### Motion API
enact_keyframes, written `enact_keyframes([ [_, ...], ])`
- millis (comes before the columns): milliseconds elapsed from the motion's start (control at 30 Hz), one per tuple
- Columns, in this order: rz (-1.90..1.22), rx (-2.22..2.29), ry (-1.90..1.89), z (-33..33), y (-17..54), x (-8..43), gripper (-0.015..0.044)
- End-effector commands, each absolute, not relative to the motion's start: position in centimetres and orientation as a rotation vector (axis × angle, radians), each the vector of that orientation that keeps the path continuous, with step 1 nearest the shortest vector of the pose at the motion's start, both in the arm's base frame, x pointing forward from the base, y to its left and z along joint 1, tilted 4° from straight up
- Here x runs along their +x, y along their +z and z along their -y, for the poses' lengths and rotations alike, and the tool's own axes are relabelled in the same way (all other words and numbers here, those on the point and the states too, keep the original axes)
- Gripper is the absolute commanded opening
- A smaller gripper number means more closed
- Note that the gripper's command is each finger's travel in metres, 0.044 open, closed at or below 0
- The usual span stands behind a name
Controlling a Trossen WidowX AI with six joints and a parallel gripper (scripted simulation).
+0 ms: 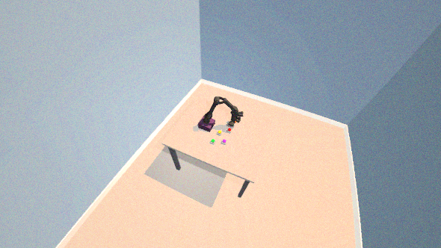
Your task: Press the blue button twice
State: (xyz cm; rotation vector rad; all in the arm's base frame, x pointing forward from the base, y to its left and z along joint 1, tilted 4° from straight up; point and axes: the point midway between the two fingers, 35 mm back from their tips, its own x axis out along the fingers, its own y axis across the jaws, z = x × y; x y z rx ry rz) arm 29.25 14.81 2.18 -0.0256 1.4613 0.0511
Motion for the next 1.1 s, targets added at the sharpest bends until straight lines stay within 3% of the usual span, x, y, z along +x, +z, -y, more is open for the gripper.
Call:
enact_keyframes([
  [0,-1.470,-0.028,0.053,-14.8,2.0,29.1,0.0020],
  [600,-1.470,-0.027,0.053,-14.7,5.3,28.8,0.0020],
  [867,-1.475,-0.022,0.058,-21.2,10.8,22.6,0.0230],
  [1033,-1.475,-0.022,0.058,-21.3,11.0,22.4,0.0361],
  [1067,-1.475,-0.022,0.058,-21.3,11.0,22.4,0.0361],
])
